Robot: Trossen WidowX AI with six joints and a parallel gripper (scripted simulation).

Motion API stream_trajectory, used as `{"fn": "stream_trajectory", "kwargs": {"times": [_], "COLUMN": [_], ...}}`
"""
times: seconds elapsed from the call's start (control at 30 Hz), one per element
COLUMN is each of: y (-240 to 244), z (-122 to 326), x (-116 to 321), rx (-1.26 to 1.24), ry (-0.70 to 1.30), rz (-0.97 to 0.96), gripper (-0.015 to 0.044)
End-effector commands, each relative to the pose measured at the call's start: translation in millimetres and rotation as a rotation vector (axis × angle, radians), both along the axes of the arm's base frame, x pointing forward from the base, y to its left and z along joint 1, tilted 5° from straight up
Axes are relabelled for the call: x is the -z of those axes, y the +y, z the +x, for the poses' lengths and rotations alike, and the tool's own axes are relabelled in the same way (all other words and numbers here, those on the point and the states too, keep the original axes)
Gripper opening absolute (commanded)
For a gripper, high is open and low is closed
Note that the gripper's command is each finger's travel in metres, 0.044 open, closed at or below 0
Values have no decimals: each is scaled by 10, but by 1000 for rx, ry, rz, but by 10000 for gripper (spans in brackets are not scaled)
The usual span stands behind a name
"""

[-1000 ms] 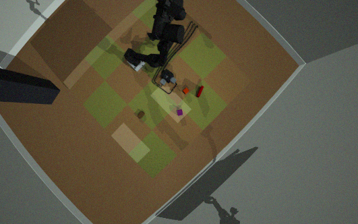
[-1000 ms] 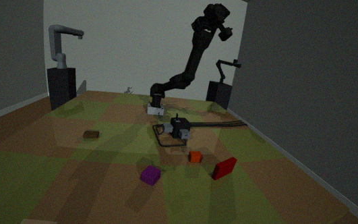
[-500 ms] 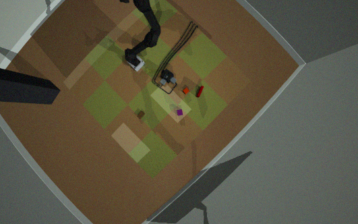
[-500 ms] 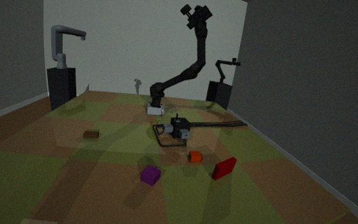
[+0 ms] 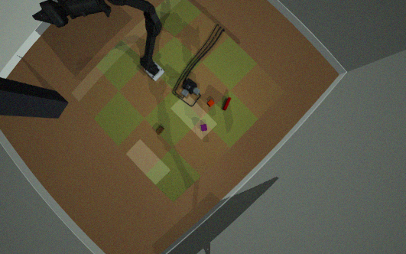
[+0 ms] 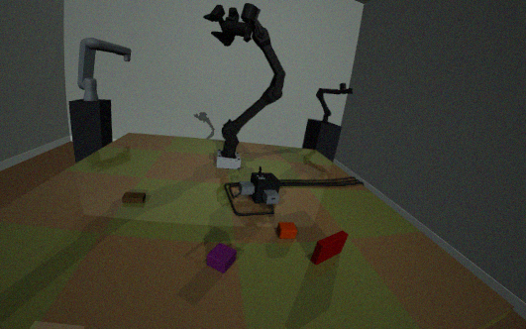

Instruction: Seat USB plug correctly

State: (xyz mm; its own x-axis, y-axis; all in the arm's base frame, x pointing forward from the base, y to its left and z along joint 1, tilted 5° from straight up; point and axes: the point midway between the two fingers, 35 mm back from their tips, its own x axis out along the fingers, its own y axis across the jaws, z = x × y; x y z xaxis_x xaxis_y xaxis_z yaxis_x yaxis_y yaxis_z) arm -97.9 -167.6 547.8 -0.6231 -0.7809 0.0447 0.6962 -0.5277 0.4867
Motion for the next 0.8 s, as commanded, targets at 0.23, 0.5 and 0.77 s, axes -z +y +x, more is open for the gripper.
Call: {"fn": "stream_trajectory", "kwargs": {"times": [0.23,0.5,0.77], "y": [-1107,-872,167], "z": [1557,2959,3933], "x": [1053,1990,2956], "rx": [-631,-972,-1128], "ry": [-217,-370,-414], "rz": [317,682,1152], "gripper": [440,440,440]}}
